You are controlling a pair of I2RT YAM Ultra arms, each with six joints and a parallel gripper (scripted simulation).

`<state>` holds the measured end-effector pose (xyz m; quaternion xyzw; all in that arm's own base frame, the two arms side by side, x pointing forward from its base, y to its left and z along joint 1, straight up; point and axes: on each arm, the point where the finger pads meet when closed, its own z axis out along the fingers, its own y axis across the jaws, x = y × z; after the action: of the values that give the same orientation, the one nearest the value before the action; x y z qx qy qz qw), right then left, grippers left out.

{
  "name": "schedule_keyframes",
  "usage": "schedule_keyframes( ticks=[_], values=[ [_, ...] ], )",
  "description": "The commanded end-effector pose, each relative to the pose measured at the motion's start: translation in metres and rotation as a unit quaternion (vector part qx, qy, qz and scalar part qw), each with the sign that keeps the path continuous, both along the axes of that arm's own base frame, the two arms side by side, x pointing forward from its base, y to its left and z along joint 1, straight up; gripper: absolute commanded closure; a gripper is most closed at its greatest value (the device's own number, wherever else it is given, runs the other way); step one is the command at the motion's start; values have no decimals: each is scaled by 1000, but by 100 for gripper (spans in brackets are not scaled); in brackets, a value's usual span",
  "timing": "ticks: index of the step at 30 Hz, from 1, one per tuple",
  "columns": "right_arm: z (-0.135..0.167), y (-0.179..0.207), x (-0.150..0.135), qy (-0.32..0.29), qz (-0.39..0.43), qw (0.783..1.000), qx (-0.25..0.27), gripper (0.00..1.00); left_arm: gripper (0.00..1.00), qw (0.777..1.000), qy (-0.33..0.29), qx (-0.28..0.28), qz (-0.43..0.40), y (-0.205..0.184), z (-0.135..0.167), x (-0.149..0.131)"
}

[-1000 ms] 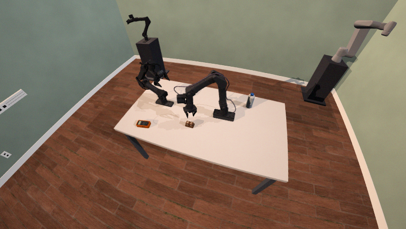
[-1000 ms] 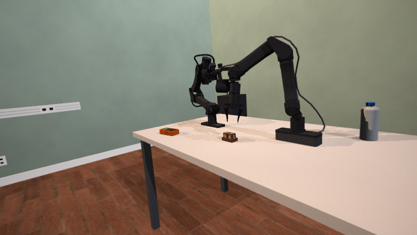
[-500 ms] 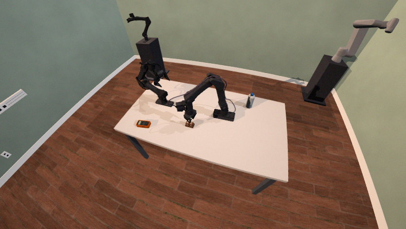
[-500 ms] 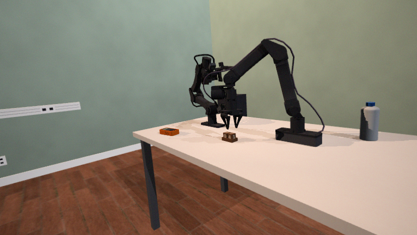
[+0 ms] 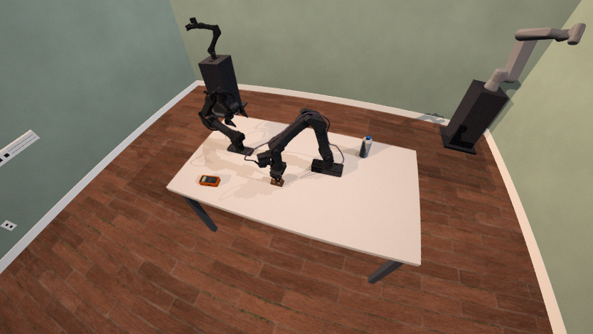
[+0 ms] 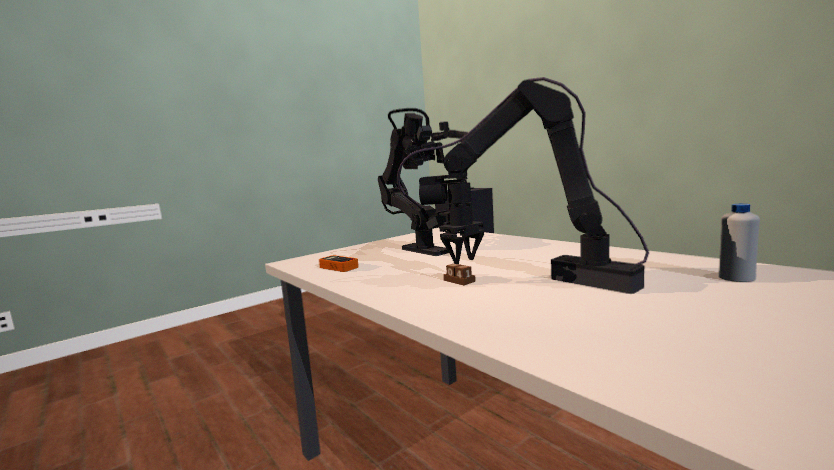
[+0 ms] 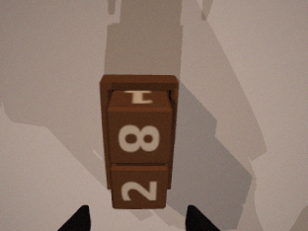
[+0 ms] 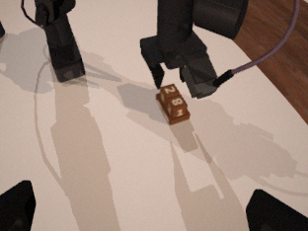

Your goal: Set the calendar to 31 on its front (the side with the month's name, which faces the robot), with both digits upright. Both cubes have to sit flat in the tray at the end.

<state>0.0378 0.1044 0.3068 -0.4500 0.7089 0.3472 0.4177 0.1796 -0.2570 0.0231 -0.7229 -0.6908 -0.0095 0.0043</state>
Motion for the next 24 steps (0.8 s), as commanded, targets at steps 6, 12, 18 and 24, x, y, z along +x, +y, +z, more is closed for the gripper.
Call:
schedule_keyframes(
  ticks=[6, 12, 18, 24],
  values=[
    [12, -6, -1, -3, 0, 1000, 23, 0, 45, 1000, 2, -12, 9, -9, -8, -2],
    [12, -6, -1, -3, 0, 1000, 23, 0, 45, 1000, 2, -12, 9, -10, -14, -2],
    [12, -6, -1, -3, 0, 1000, 23, 0, 45, 1000, 2, -12, 9, -10, -22, -2],
    [12, -6, -1, -3, 0, 1000, 23, 0, 45, 1000, 2, -12, 9, -10, -31, -2]
  ],
)
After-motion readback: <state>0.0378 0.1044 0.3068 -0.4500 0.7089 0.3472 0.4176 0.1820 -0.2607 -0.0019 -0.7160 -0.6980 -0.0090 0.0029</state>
